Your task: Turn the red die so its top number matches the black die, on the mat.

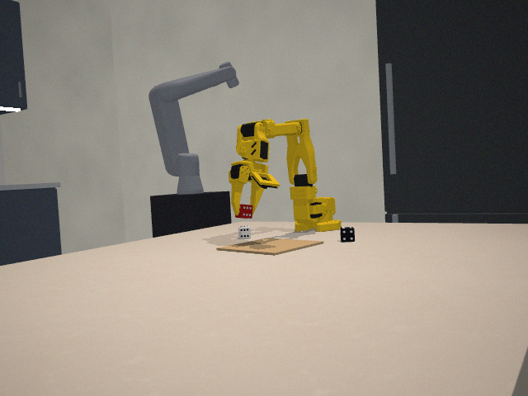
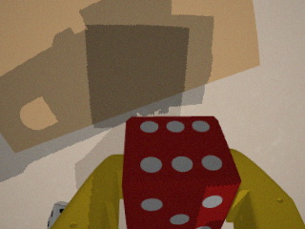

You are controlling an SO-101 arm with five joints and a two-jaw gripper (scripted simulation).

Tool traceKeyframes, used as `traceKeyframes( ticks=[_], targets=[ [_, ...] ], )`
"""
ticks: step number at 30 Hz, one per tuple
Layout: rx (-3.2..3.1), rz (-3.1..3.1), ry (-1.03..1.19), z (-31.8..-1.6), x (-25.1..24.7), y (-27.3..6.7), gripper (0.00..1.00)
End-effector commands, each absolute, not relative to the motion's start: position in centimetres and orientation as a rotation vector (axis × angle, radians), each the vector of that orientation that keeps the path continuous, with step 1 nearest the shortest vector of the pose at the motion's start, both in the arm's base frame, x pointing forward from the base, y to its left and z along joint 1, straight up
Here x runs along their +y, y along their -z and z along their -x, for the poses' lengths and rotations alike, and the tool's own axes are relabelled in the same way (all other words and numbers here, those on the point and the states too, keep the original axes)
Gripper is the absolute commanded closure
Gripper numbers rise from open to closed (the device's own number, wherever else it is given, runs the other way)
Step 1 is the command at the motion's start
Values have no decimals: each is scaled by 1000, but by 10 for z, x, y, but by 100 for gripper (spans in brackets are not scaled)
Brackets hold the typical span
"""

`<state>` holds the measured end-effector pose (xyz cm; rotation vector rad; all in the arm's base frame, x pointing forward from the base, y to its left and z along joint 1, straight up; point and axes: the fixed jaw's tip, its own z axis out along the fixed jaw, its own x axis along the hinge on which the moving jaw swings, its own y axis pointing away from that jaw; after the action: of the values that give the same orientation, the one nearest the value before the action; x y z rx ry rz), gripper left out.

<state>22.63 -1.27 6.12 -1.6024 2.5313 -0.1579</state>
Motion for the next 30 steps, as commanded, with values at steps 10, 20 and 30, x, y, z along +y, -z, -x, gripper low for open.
traceKeyframes(
  ticks=[10, 20, 30],
  targets=[
    [2492, 1533, 212, -234, -10, -76, 100],
    [2487, 1469, 233, -239, -8, -73, 100],
    [2463, 1307, 270, -251, -2, -66, 100]
  ],
)
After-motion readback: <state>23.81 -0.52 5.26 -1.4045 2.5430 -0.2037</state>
